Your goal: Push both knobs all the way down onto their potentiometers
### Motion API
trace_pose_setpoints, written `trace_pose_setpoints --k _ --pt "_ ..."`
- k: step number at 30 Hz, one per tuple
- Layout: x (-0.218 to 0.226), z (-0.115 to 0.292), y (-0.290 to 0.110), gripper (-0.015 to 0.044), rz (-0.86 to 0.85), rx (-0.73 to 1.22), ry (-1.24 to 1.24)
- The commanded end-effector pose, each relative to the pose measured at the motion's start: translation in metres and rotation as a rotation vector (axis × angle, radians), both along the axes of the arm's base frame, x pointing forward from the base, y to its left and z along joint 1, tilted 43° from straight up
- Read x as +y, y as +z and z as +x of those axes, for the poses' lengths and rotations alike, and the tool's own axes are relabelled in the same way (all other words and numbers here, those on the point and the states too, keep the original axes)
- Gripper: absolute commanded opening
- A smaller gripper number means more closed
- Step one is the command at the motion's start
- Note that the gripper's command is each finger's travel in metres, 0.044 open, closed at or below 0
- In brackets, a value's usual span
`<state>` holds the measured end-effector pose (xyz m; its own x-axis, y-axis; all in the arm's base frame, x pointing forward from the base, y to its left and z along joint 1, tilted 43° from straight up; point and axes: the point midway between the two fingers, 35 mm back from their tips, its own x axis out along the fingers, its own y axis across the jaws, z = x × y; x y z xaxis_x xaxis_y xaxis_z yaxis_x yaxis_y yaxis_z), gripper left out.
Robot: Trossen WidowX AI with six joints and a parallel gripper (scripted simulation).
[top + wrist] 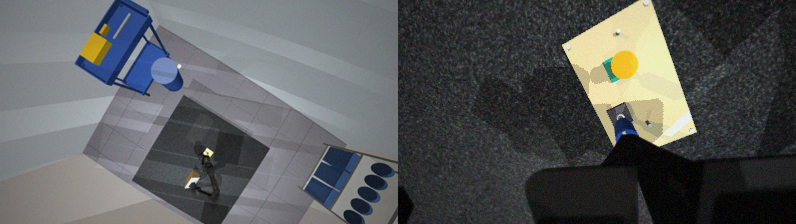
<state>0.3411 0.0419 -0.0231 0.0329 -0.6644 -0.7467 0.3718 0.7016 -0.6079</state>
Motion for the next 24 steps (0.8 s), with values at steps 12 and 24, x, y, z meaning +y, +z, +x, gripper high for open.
trace_pose_setpoints --k 12,24 --pt "-0.0114 0.0014 -0.0105 0.0000 -0.004 0.000 -0.012" --pt "-0.0150 0.0015 -0.0144 0.0000 -0.005 0.000 -0.012"
